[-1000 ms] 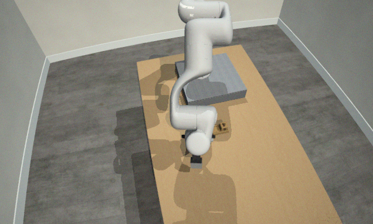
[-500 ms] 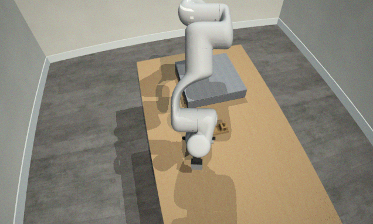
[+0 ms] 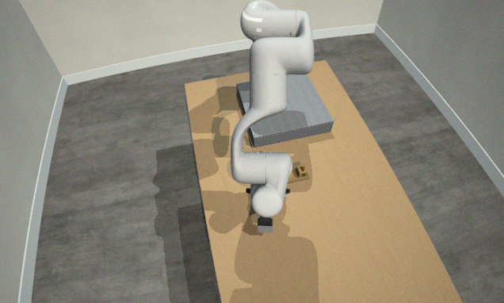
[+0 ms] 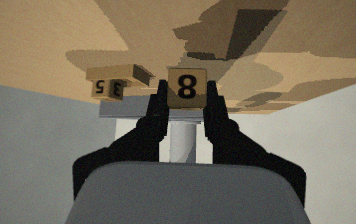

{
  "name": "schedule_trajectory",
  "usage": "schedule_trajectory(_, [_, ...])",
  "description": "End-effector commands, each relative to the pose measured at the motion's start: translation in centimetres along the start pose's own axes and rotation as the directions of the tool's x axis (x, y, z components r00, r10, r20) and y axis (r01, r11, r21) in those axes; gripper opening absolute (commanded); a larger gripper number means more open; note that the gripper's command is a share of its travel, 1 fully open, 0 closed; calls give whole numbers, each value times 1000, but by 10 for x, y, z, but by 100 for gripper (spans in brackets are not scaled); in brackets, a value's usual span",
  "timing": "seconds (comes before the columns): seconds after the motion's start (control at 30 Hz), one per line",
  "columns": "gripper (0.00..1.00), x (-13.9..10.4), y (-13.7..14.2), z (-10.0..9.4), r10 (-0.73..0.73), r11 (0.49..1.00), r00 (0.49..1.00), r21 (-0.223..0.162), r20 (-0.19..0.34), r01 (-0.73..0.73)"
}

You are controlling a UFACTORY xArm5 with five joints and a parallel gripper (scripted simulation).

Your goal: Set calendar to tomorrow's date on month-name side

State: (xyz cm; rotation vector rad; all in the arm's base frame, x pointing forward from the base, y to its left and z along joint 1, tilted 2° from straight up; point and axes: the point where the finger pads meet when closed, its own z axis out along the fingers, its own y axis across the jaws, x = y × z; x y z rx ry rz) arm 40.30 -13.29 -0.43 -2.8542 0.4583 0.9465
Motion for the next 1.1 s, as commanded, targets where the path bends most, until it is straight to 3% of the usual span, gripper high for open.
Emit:
schedule_trajectory(0.0, [29,4,0,2,0,1000,1000,0,-4,0])
schedule_trajectory(0.47, [29,13,1,16,3,1000,1000,2,-5,-3])
schedule_trajectory(1.07, [29,15,2,18,3,1000,1000,2,-5,-3])
